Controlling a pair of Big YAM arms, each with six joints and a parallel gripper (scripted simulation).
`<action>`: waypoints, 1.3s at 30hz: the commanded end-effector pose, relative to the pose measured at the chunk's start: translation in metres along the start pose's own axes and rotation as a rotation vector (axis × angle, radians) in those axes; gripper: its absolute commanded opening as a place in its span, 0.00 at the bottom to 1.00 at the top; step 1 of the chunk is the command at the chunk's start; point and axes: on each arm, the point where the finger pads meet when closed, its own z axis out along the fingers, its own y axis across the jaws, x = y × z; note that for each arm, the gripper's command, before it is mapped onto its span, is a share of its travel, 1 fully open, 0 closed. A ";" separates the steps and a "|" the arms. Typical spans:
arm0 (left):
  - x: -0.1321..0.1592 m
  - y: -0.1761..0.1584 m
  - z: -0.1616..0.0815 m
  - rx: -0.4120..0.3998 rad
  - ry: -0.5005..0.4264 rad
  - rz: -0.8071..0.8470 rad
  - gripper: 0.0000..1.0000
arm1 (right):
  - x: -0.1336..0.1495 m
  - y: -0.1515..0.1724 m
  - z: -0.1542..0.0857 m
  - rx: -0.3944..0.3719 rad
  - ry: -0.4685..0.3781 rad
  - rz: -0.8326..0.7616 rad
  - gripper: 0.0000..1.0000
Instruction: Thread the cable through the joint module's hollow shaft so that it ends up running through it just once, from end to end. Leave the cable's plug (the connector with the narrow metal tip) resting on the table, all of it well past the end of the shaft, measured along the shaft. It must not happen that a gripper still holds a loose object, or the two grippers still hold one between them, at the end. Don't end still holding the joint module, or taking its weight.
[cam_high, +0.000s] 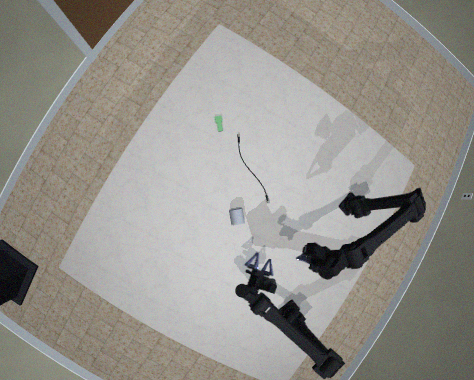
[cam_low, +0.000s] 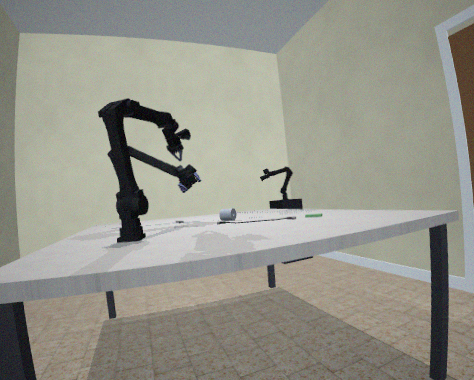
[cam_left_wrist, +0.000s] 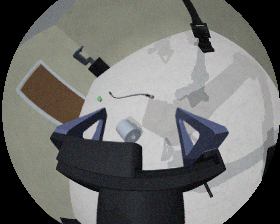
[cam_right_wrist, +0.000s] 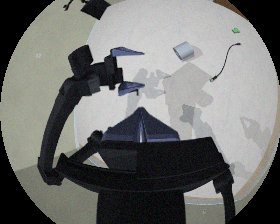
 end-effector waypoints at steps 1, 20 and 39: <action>-0.029 0.045 -0.002 -0.052 -0.007 0.070 1.00 | -0.022 -0.007 -0.010 -0.029 -0.051 -0.005 0.00; -0.038 0.087 -0.003 -0.176 0.111 -0.053 1.00 | -0.107 -0.068 -0.014 -0.037 -0.250 0.000 0.00; -0.078 0.158 -0.025 -0.478 0.191 -0.253 1.00 | -0.216 -0.197 -0.060 0.060 -0.598 -0.035 0.00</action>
